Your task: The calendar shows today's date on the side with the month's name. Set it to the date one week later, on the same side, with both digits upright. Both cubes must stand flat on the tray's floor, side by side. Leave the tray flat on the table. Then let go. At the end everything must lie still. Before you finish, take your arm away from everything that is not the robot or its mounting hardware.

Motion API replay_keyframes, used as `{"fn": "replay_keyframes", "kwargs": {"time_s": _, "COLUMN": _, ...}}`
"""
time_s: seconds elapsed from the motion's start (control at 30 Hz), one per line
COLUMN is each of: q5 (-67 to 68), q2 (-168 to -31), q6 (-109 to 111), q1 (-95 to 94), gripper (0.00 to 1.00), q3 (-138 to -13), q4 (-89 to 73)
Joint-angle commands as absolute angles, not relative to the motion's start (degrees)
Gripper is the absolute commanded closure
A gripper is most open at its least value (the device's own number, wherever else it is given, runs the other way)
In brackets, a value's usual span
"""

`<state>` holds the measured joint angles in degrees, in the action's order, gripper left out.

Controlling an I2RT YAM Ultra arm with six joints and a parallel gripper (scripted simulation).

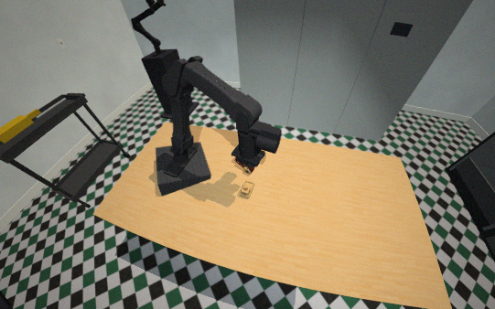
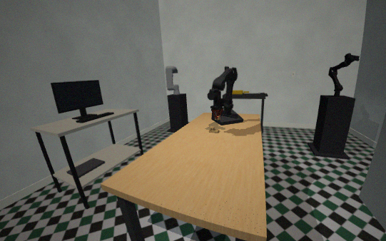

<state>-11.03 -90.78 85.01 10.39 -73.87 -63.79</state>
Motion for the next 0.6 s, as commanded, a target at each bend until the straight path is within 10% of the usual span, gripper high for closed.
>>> {"fn": "replay_keyframes", "kwargs": {"time_s": 0.0, "q5": -11.05, "q2": -90.3, "q6": 76.92, "q1": 10.03, "gripper": 0.74, "q3": -74.4, "q4": -63.72}}
{"fn": "replay_keyframes", "kwargs": {"time_s": 0.57, "q5": -9.93, "q2": -90.1, "q6": 41.19, "q1": 4.04, "gripper": 0.74, "q3": -74.68, "q4": -63.14}}
